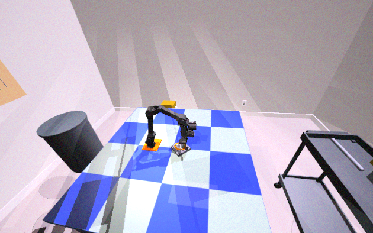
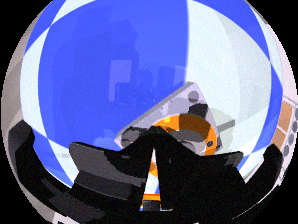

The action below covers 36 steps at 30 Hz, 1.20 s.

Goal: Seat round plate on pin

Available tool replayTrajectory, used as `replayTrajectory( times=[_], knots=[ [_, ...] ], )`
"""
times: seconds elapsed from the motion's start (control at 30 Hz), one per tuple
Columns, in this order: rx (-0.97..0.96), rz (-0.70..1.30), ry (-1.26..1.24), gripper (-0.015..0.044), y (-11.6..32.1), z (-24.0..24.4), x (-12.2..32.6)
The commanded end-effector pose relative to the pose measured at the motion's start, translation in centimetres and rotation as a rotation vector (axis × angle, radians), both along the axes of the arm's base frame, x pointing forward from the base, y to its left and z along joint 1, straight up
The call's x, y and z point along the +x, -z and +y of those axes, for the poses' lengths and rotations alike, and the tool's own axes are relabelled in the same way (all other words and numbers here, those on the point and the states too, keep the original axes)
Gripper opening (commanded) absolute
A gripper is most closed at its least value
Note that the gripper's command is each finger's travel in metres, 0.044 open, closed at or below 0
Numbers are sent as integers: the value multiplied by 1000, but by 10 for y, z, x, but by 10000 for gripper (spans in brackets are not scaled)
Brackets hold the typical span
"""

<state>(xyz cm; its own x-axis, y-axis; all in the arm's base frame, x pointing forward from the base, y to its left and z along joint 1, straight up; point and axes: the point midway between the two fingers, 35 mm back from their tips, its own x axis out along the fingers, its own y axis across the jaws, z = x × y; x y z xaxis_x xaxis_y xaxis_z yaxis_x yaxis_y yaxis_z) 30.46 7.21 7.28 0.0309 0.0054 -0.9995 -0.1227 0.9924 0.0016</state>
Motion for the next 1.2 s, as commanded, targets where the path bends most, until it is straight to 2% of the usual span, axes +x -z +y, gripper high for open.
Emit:
replayTrajectory(
  times=[0.0, 1.17],
  knots=[
    [8, 8, -1, 0, 1, 6, -7],
    [9, 12, -1, 0, -3, 7, -51]
  ],
)
